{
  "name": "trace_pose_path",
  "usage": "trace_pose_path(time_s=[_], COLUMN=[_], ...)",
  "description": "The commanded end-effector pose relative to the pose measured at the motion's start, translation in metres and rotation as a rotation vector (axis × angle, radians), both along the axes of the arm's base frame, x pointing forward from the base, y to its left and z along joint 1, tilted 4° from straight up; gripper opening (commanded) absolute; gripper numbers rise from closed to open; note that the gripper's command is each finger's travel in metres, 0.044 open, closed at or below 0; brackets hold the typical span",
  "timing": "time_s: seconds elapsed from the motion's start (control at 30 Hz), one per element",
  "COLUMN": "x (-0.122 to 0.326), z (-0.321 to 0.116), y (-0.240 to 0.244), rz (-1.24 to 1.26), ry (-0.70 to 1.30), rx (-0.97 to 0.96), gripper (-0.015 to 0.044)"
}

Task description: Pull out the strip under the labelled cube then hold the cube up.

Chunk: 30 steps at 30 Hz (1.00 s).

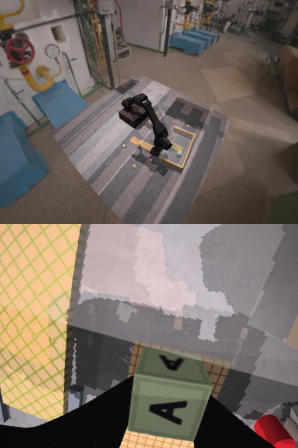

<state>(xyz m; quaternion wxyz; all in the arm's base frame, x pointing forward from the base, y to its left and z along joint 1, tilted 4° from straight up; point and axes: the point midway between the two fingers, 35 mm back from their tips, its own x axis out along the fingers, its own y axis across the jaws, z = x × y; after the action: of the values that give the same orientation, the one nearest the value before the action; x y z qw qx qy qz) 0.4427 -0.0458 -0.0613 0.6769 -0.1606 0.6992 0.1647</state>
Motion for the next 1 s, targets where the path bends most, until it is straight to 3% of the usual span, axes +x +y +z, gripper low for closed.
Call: trace_pose_path(time_s=[0.0, 0.5, 0.97], x=[-0.006, -0.055, -0.089], z=[0.006, 0.043, 0.046], y=[0.001, 0.006, 0.009], rz=[-0.001, -0.006, -0.006], ry=[0.0, 0.004, 0.006], rx=[0.001, 0.003, 0.004], gripper=[0.0, 0.0, 0.0])
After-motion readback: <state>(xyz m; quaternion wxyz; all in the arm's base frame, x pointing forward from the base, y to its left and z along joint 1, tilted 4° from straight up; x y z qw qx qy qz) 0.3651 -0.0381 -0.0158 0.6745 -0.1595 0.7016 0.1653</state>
